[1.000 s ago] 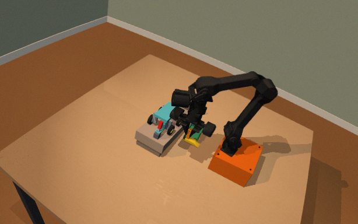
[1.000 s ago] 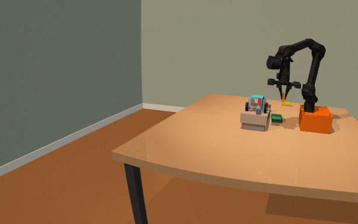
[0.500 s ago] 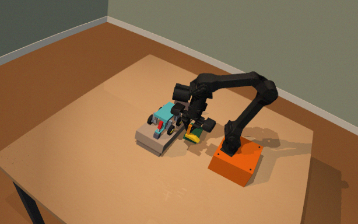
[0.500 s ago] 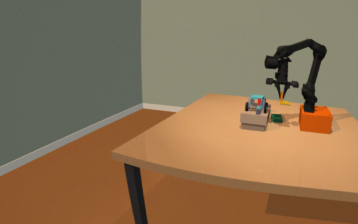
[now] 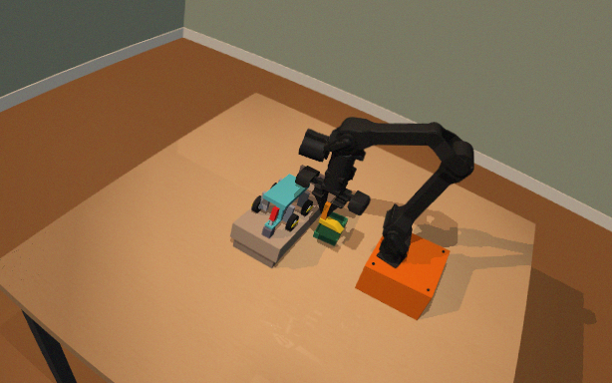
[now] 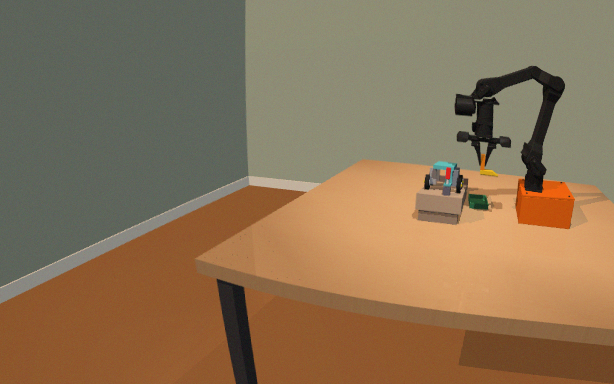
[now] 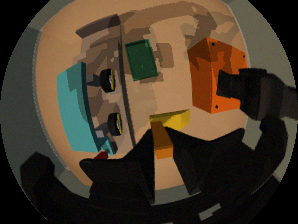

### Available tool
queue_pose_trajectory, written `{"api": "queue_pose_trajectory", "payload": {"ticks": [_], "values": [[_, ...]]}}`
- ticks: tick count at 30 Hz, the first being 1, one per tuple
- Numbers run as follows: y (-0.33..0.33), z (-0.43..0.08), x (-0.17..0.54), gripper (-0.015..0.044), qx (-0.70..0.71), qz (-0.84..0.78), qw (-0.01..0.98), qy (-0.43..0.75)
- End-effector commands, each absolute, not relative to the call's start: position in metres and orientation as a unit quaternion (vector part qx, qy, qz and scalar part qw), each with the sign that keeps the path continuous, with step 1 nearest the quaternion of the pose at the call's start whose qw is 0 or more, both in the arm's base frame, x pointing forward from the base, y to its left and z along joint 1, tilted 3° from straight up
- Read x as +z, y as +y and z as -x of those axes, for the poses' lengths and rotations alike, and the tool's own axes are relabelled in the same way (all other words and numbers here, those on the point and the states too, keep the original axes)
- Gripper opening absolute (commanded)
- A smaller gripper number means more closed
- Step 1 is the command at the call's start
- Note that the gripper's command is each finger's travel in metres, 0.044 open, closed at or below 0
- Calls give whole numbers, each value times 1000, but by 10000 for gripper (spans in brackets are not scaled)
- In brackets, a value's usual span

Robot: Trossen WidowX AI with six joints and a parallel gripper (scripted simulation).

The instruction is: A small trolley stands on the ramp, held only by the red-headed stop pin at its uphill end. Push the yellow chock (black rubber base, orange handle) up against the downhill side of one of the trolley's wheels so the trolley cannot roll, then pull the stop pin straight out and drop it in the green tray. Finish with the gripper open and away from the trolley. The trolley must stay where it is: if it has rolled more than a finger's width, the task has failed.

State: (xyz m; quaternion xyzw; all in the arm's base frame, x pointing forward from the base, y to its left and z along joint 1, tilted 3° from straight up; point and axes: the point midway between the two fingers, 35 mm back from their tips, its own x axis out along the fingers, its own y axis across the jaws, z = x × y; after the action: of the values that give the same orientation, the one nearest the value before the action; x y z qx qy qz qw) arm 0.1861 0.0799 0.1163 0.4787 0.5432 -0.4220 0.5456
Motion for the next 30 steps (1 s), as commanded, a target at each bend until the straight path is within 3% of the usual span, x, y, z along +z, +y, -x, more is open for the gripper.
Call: {"api": "queue_pose_trajectory", "payload": {"ticks": [1, 30], "values": [[69, -192, 114, 0, -423, -478, 544, 545], [-22, -233, 104, 0, -425, -476, 547, 542]]}}
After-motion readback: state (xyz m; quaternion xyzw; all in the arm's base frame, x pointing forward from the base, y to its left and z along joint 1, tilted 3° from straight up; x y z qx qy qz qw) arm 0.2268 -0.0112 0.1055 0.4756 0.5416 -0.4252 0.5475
